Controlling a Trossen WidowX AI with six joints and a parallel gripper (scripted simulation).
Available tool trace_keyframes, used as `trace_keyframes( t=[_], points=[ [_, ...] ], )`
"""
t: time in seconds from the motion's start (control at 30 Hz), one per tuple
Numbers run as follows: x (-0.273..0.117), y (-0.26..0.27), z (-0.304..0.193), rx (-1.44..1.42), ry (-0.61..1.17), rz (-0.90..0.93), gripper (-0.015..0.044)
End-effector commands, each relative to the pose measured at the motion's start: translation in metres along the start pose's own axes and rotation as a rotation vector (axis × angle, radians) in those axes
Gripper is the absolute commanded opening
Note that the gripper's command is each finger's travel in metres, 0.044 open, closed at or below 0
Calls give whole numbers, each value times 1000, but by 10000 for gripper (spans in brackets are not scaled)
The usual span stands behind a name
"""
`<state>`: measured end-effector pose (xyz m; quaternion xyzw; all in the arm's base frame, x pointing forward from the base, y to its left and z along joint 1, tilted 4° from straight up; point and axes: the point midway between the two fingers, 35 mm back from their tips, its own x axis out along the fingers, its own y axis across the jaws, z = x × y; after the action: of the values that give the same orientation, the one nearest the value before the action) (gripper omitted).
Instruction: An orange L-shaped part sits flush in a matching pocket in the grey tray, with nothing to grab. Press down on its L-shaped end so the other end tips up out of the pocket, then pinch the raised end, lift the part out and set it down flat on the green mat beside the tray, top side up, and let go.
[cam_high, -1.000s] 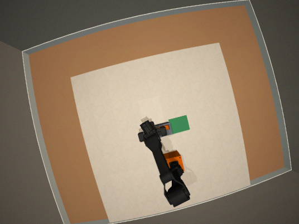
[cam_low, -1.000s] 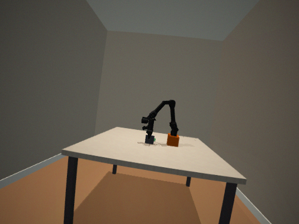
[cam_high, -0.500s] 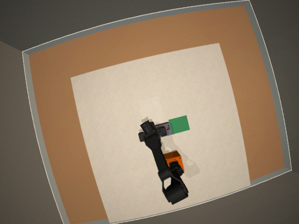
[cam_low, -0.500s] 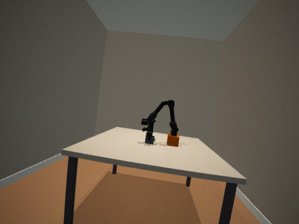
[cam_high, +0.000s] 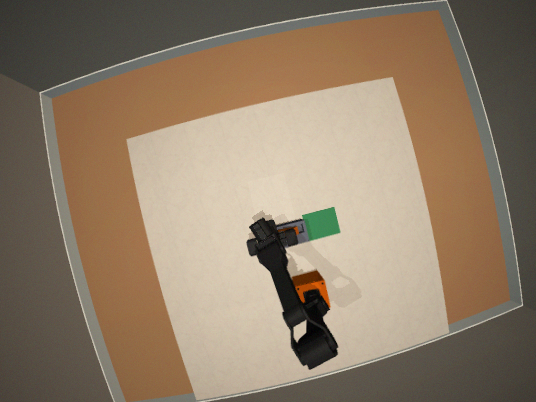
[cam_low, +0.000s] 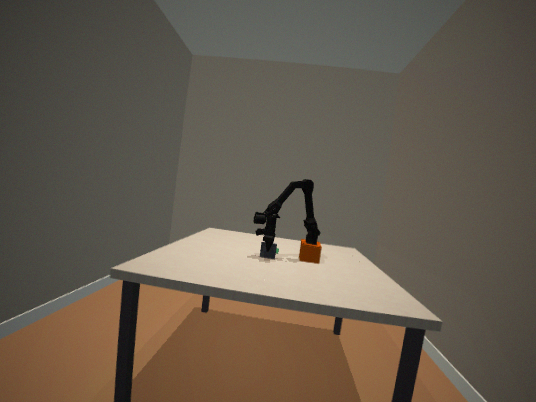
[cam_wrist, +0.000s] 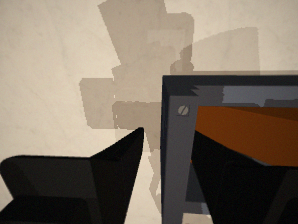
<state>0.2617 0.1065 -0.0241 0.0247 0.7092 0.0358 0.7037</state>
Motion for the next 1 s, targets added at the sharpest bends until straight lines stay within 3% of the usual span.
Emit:
trace_keyframes(
  t=[0.0, 0.1, 0.33, 0.97],
  points=[
    [-6, 5, 2, 3, -10, -3, 180],
    [-15, 4, 4, 3, -10, -3, 180],
    [-103, -7, 2, 3, -10, -5, 180],
    [-105, -5, 4, 7, -26, 6, 180]
  ],
)
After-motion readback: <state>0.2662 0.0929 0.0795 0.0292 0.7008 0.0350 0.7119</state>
